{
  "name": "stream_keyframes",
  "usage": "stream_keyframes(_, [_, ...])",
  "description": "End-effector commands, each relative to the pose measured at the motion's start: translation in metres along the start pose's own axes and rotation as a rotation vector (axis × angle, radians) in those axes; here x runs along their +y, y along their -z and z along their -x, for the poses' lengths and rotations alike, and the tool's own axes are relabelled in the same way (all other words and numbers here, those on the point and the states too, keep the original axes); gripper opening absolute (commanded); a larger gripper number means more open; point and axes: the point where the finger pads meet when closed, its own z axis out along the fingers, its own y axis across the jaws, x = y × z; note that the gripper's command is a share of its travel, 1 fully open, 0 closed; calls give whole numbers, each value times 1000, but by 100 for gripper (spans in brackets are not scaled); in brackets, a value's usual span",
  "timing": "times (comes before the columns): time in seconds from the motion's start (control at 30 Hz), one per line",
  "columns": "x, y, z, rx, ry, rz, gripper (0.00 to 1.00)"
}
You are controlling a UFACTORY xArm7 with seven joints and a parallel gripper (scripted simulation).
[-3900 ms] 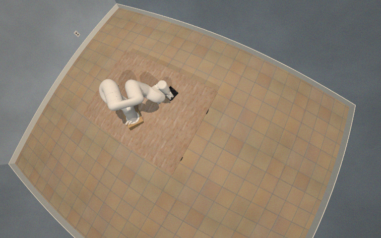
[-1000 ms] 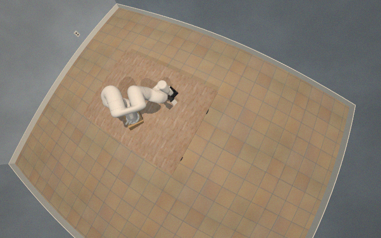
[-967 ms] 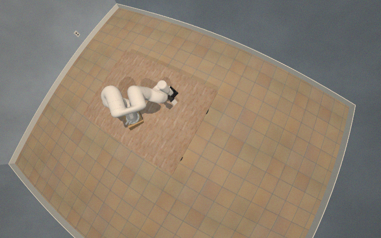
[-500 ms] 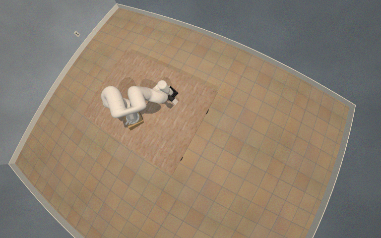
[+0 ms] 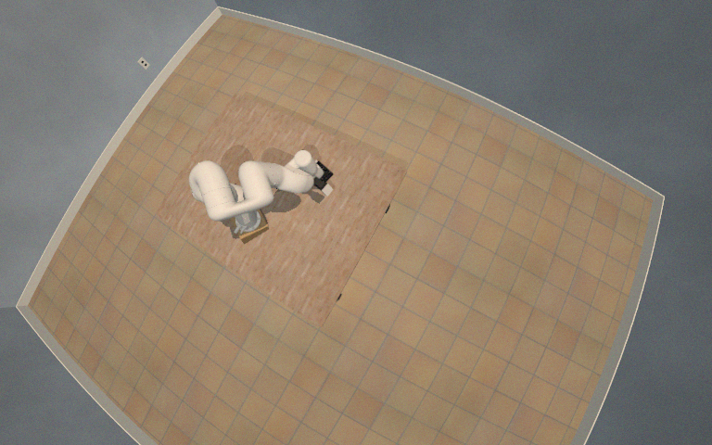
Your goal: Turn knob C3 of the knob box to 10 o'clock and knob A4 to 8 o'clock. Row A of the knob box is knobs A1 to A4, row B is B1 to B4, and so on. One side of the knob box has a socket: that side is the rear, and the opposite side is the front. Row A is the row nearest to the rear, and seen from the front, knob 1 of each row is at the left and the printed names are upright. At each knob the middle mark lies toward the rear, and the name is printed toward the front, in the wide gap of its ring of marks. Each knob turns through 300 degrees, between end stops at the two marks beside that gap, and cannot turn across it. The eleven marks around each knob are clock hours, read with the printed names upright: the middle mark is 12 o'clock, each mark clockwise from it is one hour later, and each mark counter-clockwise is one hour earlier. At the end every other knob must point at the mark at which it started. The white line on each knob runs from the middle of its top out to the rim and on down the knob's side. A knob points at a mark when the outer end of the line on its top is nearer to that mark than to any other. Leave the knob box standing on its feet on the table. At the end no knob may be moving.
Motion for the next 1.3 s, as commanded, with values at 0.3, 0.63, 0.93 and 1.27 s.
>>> stream_keyframes(0.3, [-1, 1, 0, 1, 0, -2, 19])
stream_keyframes(0.63, [-1, 1, 0, 1, 0, -2, 19])
stream_keyframes(0.93, [-1, 3, 0, 0, 0, -2, 19])
stream_keyframes(1.27, [-1, 26, 0, 1, 0, -2, 19])
